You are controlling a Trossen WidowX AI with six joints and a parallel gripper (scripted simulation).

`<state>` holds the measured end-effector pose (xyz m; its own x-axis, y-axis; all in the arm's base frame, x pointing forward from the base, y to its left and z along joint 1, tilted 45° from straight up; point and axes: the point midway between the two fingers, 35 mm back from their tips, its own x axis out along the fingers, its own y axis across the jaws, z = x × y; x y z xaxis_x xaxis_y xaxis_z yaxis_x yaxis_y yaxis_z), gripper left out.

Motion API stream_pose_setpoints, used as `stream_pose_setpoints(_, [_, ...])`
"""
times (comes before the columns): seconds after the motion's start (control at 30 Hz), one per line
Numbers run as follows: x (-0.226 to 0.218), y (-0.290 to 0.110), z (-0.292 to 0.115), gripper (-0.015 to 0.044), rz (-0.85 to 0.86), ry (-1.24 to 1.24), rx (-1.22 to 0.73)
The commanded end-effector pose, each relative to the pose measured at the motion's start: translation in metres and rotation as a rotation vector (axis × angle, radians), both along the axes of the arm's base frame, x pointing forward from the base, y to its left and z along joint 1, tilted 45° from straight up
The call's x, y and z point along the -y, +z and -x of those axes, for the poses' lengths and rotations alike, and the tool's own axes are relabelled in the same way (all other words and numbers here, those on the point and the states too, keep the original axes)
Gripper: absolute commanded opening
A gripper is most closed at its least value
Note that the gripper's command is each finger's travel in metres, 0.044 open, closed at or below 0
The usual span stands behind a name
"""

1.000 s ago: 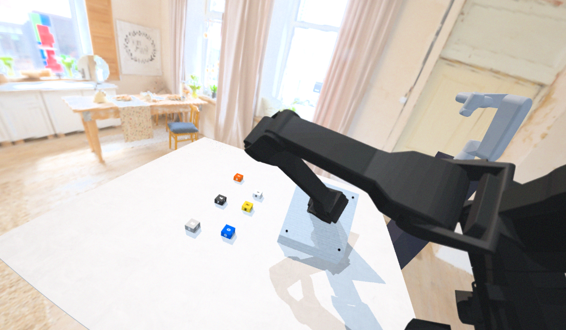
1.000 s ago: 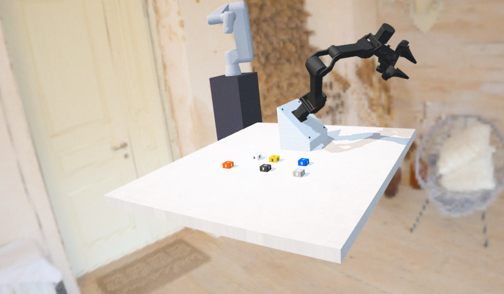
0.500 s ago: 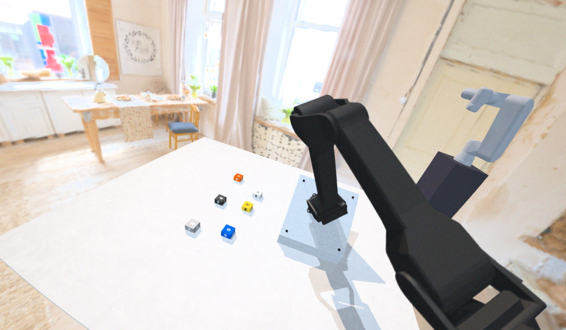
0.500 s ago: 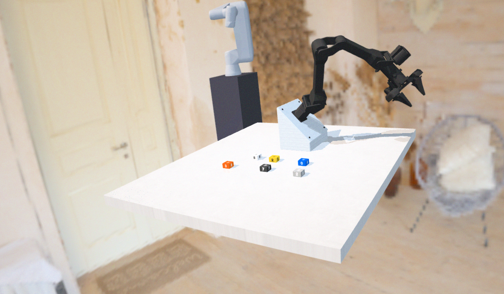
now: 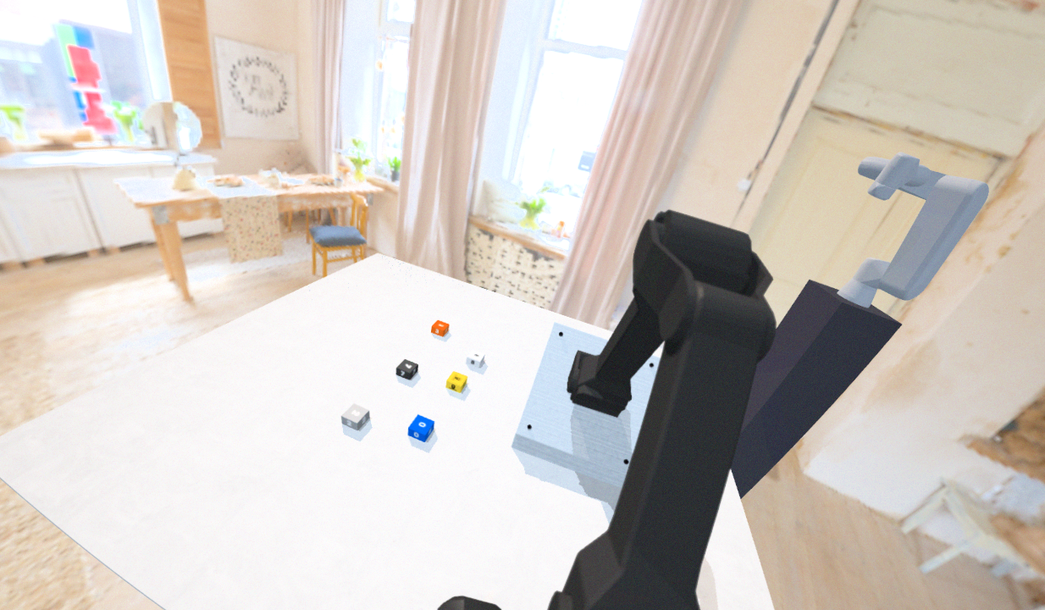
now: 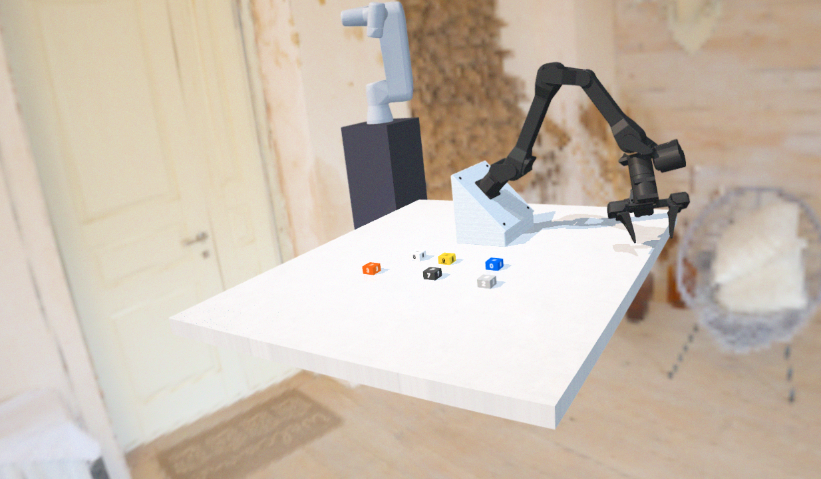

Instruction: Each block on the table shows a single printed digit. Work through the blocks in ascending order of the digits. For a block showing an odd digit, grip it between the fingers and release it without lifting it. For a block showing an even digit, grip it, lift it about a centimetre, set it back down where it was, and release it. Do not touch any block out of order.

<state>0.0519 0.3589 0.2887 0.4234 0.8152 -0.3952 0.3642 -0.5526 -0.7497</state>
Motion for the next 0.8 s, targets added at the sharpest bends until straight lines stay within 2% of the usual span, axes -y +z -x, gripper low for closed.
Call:
stream_pose_setpoints(0.0, [0.000,-0.030,-0.052,0.0400,0.060,-0.148,-0.111])
stream_pose_setpoints(0.2, [0.028,-0.086,-0.138,0.0400,0.148,-0.423,-0.335])
stream_pose_setpoints(0.4, [0.084,-0.145,-0.209,0.0400,0.199,-0.718,-0.607])
stream_pose_setpoints(0.57, [0.146,-0.193,-0.247,0.0400,0.202,-0.974,-0.870])
stream_pose_setpoints(0.77, [0.227,-0.241,-0.267,0.0400,0.135,-1.289,-1.219])
